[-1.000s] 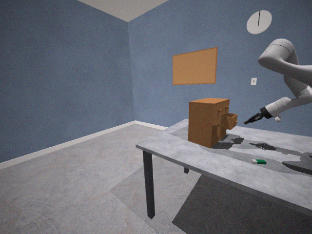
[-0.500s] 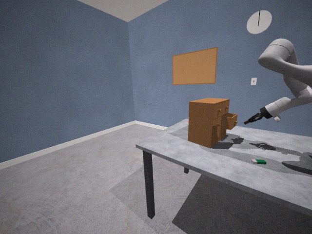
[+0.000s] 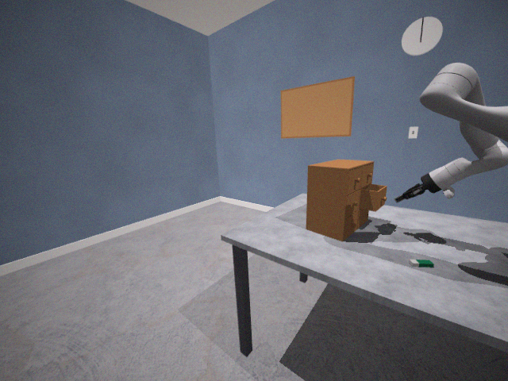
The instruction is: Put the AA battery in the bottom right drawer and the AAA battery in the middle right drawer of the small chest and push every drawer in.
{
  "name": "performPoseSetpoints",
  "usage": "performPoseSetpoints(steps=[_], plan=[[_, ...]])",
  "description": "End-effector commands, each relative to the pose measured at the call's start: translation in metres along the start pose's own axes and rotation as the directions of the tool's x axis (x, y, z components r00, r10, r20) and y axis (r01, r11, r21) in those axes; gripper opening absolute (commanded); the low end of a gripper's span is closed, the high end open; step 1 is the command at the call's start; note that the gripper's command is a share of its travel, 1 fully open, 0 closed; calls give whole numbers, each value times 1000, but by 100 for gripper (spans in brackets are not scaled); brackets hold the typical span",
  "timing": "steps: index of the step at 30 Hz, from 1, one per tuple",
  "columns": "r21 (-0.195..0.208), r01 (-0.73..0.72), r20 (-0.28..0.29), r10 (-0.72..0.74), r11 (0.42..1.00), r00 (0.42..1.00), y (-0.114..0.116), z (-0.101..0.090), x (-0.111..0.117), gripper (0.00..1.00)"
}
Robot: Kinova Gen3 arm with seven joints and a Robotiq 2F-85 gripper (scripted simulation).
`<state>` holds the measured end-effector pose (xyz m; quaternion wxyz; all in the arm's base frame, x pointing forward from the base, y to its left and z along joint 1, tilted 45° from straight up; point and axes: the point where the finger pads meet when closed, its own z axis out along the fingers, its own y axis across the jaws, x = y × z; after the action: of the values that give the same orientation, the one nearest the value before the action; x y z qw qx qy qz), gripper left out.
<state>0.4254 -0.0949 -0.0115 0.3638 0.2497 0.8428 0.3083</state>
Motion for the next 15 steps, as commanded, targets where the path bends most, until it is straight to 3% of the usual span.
performPoseSetpoints(steps=[1,15], plan=[[-2,4,2,-4,1000,1000,1,2,-3,0],[-2,4,2,-4,1000,1000,1,14,-13,0]])
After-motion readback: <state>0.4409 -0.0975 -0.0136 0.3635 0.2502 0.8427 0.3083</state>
